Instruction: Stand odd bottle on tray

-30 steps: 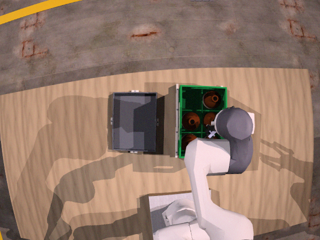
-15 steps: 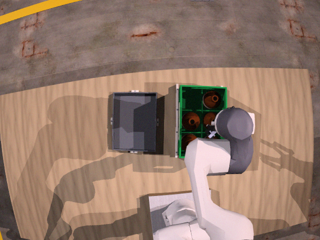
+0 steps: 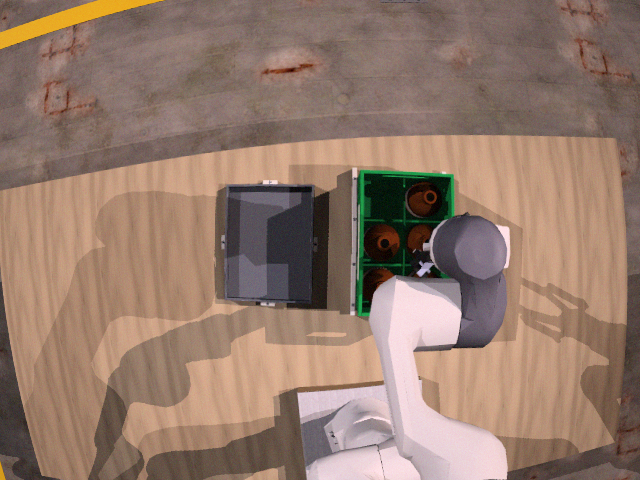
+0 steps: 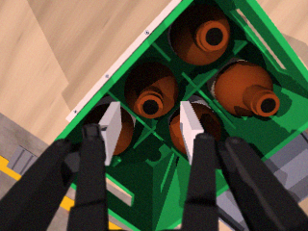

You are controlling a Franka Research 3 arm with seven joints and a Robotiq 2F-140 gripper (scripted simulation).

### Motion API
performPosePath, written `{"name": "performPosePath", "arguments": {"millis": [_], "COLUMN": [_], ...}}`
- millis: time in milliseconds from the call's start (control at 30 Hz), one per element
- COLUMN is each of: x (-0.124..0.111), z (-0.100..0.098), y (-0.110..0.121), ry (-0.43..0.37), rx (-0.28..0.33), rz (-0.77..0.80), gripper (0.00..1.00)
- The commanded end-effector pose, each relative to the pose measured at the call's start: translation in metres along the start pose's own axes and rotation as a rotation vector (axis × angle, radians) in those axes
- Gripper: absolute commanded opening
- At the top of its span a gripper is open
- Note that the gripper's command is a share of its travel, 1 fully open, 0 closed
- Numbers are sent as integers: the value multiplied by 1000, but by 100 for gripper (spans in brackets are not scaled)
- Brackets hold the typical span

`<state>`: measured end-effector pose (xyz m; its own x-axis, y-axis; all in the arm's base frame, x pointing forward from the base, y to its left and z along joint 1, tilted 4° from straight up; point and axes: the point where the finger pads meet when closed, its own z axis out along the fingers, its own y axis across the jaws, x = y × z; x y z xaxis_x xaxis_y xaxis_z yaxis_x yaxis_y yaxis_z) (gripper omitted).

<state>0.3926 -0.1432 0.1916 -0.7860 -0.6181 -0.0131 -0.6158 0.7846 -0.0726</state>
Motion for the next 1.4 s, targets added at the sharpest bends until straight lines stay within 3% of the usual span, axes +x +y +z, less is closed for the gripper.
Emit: {"name": "performPosePath", "arguments": {"millis": [0, 1367], "x": [1, 1], "z": [1, 6], "y": [-1, -1], "ry": [1, 1], "rx": [1, 1], "rz": [1, 1], "gripper": [44, 44]}}
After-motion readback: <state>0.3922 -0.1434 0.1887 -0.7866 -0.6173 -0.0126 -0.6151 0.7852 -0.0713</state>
